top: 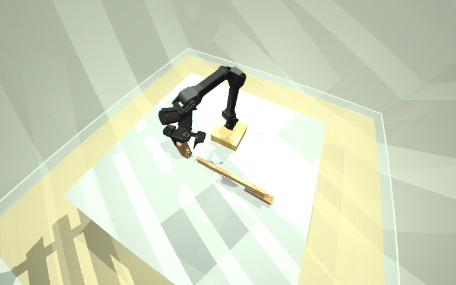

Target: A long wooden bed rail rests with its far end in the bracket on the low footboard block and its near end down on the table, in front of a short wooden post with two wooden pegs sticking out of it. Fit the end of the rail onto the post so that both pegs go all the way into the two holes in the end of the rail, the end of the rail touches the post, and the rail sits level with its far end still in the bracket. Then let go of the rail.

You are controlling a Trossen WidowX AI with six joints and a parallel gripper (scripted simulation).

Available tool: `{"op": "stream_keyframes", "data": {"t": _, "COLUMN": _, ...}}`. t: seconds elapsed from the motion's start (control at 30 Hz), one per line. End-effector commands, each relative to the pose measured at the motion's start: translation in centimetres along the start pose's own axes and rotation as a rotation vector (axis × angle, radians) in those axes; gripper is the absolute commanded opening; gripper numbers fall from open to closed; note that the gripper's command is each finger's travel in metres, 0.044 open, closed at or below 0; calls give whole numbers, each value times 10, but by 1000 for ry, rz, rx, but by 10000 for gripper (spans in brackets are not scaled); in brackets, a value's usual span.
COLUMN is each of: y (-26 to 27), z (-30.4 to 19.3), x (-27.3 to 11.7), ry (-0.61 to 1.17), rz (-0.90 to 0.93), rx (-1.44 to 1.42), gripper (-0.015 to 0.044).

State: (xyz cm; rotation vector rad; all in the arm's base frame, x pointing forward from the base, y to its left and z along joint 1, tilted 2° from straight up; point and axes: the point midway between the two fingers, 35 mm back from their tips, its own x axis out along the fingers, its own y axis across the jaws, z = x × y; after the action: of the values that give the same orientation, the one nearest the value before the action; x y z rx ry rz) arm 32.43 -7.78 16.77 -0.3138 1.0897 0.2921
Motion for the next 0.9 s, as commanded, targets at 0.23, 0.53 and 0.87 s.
{"op": "stream_keyframes", "data": {"t": 0.23, "y": 110, "z": -21, "x": 99, "ry": 290, "rz": 348, "rx": -1121, "gripper": 440}}
{"op": "stream_keyframes", "data": {"t": 0.53, "y": 117, "z": -21, "x": 104, "ry": 300, "rz": 367, "rx": -1174, "gripper": 440}}
{"op": "stream_keyframes", "data": {"t": 0.87, "y": 118, "z": -24, "x": 114, "ry": 300, "rz": 367, "rx": -1174, "gripper": 440}}
